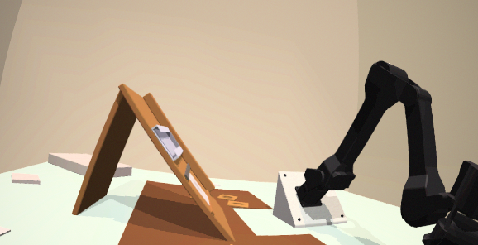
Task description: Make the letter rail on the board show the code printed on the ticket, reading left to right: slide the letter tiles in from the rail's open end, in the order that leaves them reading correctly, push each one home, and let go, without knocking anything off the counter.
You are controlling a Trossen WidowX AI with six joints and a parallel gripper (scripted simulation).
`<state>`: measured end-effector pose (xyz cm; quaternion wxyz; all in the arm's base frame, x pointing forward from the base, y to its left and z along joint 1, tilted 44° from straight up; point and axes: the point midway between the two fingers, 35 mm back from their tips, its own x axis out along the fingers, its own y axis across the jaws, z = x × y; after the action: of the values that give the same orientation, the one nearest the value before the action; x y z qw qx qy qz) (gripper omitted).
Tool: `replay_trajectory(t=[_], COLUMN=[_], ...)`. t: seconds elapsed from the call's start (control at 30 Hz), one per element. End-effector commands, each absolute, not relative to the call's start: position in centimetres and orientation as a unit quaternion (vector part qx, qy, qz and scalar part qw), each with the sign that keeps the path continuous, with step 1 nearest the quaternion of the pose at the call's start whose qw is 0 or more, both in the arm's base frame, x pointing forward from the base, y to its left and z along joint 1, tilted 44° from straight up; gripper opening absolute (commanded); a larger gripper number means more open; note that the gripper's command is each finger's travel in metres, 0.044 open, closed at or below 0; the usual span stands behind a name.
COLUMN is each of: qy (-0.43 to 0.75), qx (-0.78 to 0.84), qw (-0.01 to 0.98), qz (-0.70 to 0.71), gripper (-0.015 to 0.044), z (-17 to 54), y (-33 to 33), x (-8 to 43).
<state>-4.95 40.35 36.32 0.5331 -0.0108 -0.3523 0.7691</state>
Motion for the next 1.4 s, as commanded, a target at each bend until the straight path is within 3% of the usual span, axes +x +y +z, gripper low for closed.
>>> replay_trajectory(t=[0.0, 0.37, 0.73, 1.1, 1.37], qy=[-0.338, -0.192, 0.015, 0.206, 0.29], qx=[-0.043, -0.115, -0.137, -0.024, 0.088], qw=[0.586, 0.72, 0.836, 0.916, 0.929], qz=[0.736, 0.657, 0.531, 0.344, 0.211], gripper=[0.044, 0.044, 0.044, 0.044, 0.044], z=[36.6, 32.7, 25.3, 19.1, 15.3], y=[40.0, 35.7, 22.9, 7.1, -1.3], x=[0.8, 15.8, 27.7, 29.8, 26.5])
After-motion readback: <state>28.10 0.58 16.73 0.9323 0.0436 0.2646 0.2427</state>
